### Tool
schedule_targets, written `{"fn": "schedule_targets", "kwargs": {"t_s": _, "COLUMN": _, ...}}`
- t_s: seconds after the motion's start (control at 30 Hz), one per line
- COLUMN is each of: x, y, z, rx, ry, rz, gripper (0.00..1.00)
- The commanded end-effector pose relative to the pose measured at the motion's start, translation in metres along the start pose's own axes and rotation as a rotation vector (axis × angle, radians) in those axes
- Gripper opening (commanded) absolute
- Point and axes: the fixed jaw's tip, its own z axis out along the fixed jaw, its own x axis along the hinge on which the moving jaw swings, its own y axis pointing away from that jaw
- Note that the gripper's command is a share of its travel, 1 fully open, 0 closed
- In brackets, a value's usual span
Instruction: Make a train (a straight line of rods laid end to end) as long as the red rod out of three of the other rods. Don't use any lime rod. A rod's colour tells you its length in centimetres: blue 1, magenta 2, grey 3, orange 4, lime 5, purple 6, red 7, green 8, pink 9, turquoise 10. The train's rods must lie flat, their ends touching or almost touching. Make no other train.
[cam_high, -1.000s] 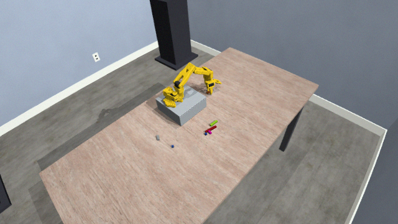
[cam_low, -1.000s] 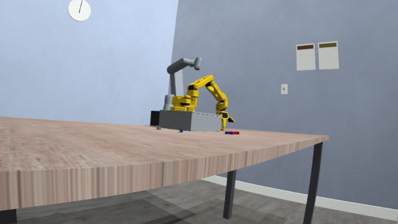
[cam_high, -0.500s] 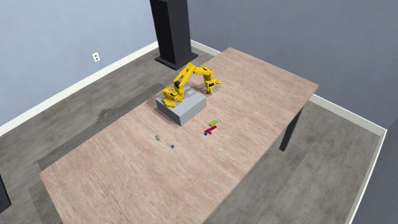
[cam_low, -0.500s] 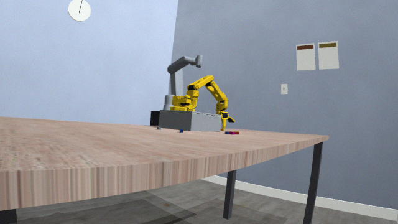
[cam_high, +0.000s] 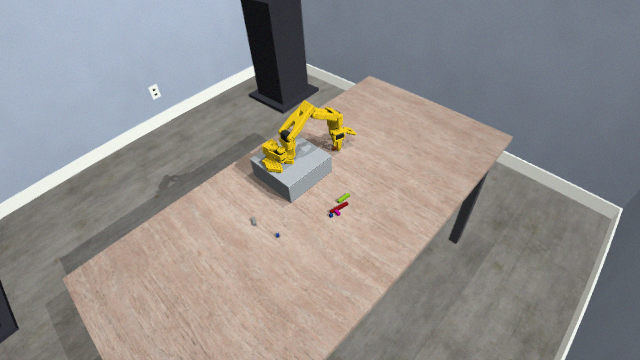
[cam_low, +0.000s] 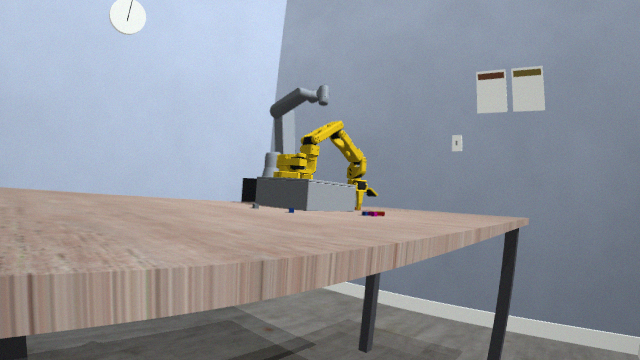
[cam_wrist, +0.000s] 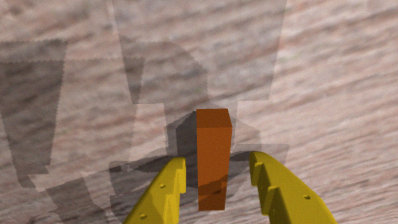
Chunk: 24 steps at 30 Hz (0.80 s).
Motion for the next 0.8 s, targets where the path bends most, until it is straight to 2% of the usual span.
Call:
{"fn": "schedule_targets", "kwargs": {"t_s": 0.0, "x": 0.0024, "y": 0.0014, "z": 0.0048, "rx": 0.001, "ry": 0.009, "rz": -0.004, "gripper": 0.11}}
{"fn": "schedule_targets", "kwargs": {"t_s": 0.3, "x": 0.0024, "y": 0.0014, "z": 0.0048, "rx": 0.001, "ry": 0.009, "rz": -0.004, "gripper": 0.05}}
{"fn": "schedule_targets", "kwargs": {"t_s": 0.77, "x": 0.0024, "y": 0.0014, "z": 0.0048, "rx": 0.001, "ry": 0.009, "rz": -0.004, "gripper": 0.00}}
